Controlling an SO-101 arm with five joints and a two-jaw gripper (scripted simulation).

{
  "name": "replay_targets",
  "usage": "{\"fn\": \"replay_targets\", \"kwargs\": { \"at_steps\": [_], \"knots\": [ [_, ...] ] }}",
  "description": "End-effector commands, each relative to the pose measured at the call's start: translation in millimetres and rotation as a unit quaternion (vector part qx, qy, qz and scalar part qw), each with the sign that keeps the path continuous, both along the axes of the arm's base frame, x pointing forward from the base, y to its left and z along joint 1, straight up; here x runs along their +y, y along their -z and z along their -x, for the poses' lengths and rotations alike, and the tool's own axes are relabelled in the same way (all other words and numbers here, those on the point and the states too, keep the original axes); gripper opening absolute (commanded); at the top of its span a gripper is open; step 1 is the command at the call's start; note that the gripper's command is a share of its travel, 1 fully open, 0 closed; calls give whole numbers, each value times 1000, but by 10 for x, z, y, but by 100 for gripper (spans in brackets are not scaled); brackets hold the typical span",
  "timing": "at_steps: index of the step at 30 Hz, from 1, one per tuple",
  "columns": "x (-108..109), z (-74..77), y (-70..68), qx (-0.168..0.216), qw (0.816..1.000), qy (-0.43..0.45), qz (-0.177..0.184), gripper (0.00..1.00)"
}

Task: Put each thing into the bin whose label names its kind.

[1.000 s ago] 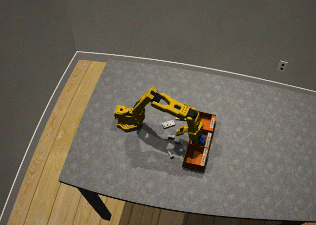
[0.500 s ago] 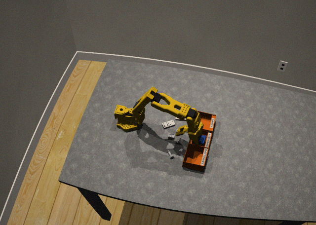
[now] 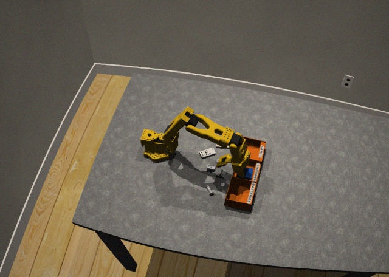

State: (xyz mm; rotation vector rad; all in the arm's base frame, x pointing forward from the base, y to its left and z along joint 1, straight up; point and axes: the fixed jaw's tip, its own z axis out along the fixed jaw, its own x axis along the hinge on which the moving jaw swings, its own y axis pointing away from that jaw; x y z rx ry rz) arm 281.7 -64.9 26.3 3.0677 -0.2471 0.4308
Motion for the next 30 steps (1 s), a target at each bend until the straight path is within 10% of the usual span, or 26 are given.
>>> {"fn": "replay_targets", "kwargs": {
  "at_steps": [1,13,30],
  "knots": [
    [-32,-53,-111,-26,1000,1,6,32],
    [-31,-49,-139,-26,1000,1,6,32],
    [-11,47,-514,-26,1000,1,6,32]
  ]
}}
